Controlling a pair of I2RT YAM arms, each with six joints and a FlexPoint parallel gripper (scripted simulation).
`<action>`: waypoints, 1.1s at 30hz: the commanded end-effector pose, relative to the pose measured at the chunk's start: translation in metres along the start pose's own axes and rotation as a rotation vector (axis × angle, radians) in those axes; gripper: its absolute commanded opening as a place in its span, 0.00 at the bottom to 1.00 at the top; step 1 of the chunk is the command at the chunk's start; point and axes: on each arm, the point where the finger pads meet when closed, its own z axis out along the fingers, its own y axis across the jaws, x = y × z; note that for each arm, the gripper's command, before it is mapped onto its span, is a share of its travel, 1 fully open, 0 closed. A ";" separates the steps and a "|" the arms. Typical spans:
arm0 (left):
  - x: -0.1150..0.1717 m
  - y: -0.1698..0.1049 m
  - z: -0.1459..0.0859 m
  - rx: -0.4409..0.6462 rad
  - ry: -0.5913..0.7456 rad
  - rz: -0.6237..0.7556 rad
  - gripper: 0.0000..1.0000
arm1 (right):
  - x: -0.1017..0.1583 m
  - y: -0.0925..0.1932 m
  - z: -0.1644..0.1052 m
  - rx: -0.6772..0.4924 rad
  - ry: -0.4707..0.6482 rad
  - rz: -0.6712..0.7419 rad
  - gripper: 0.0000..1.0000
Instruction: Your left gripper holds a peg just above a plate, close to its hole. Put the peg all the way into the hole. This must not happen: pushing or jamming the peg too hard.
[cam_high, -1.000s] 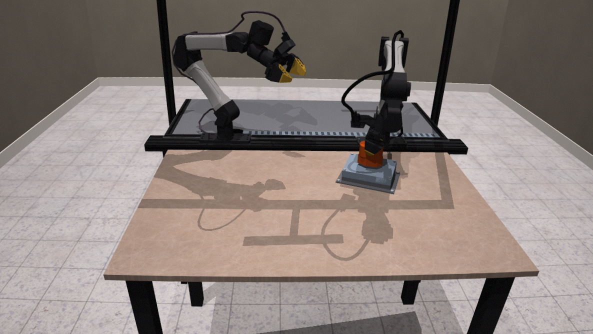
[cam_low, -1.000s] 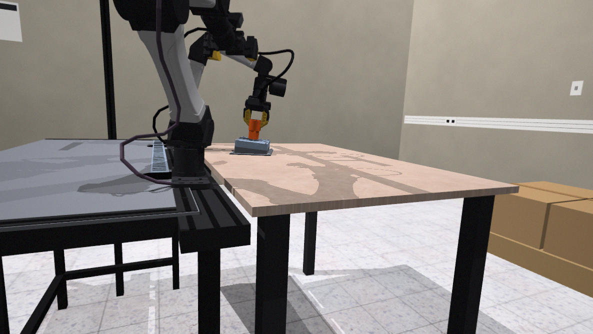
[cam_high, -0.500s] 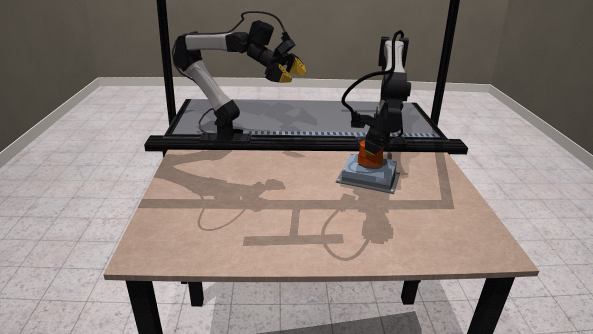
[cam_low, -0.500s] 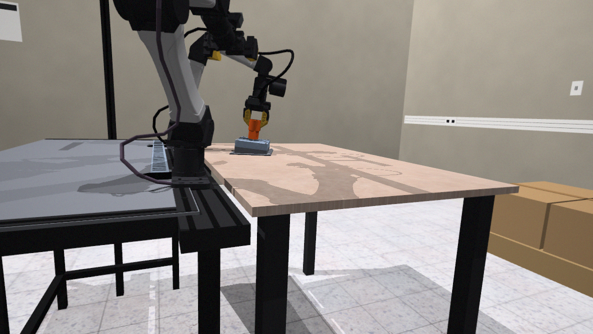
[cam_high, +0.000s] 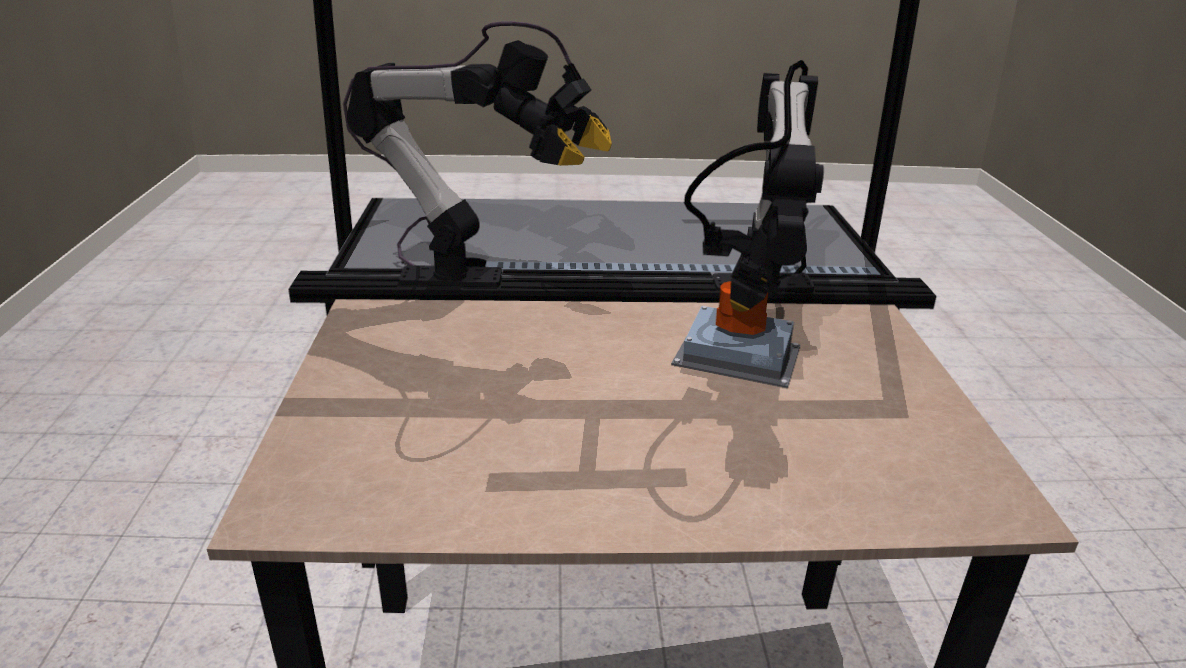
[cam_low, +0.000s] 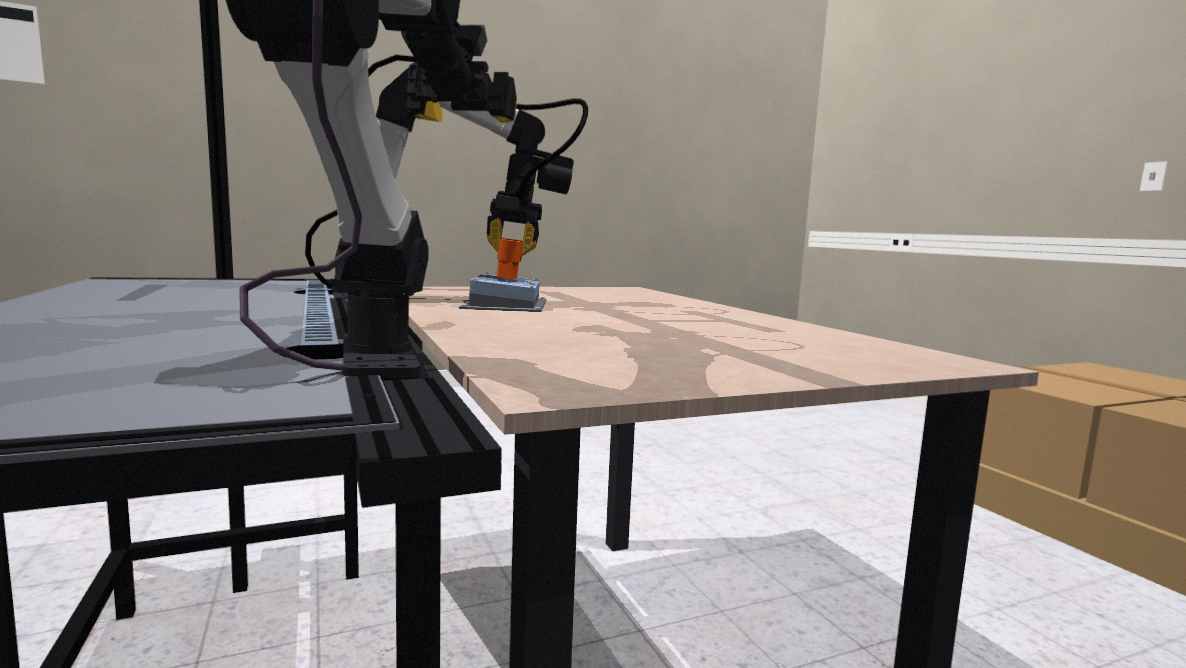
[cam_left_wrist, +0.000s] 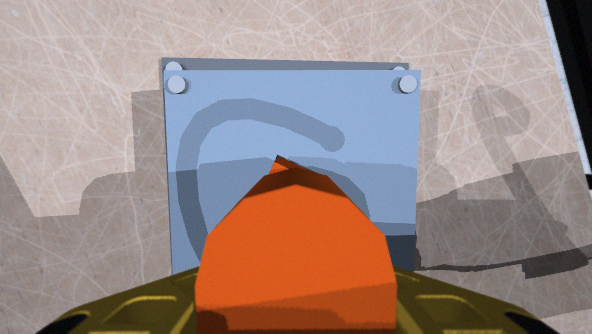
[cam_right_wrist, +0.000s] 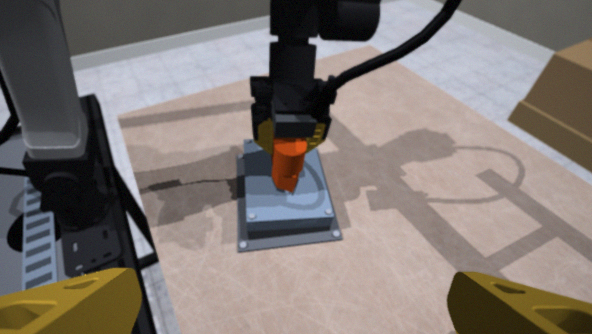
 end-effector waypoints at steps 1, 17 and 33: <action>-0.005 0.007 -0.021 -0.076 -0.003 0.027 0.33 | -0.010 0.002 -0.006 -0.008 -0.033 0.003 1.00; -0.003 -0.002 -0.009 -0.047 -0.010 0.015 0.33 | -0.010 0.002 -0.006 -0.008 -0.033 0.003 1.00; 0.003 -0.001 0.008 -0.013 -0.007 0.008 0.33 | -0.010 0.002 -0.006 -0.008 -0.033 0.003 1.00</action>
